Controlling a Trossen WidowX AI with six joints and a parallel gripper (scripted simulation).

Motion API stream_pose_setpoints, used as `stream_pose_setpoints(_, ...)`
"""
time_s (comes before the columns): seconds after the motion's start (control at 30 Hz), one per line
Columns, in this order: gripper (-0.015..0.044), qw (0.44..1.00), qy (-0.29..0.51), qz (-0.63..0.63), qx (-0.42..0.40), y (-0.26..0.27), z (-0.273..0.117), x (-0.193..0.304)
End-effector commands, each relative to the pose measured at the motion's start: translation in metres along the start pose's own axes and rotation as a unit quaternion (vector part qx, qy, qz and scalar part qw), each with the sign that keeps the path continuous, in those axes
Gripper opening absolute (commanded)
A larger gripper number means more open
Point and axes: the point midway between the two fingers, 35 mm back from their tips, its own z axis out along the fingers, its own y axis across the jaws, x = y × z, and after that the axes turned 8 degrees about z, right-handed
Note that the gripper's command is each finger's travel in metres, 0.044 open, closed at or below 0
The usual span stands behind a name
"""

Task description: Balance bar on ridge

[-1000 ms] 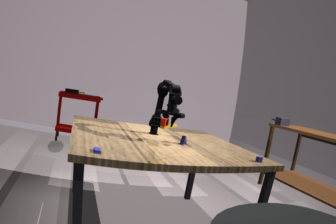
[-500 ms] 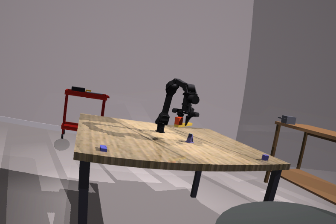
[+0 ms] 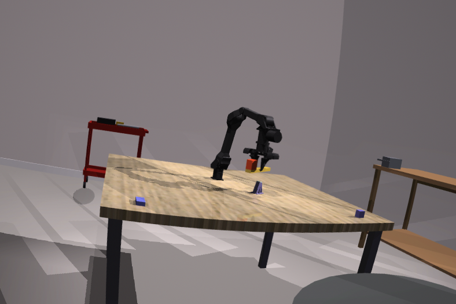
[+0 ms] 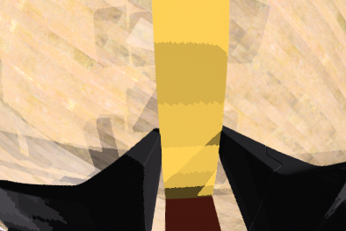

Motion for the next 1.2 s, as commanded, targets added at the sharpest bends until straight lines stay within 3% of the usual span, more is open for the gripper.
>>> stream_pose_setpoints(0.0, 0.0000, 1.000, 0.002, 0.008, 0.000, -0.002, -0.001, -0.013)
stream_pose_setpoints(0.27, 0.0000, 1.000, 0.001, 0.022, 0.000, -0.005, -0.001, -0.042)
stream_pose_setpoints(1.17, 0.0000, 1.000, 0.001, 0.022, 0.000, -0.006, 0.039, -0.042)
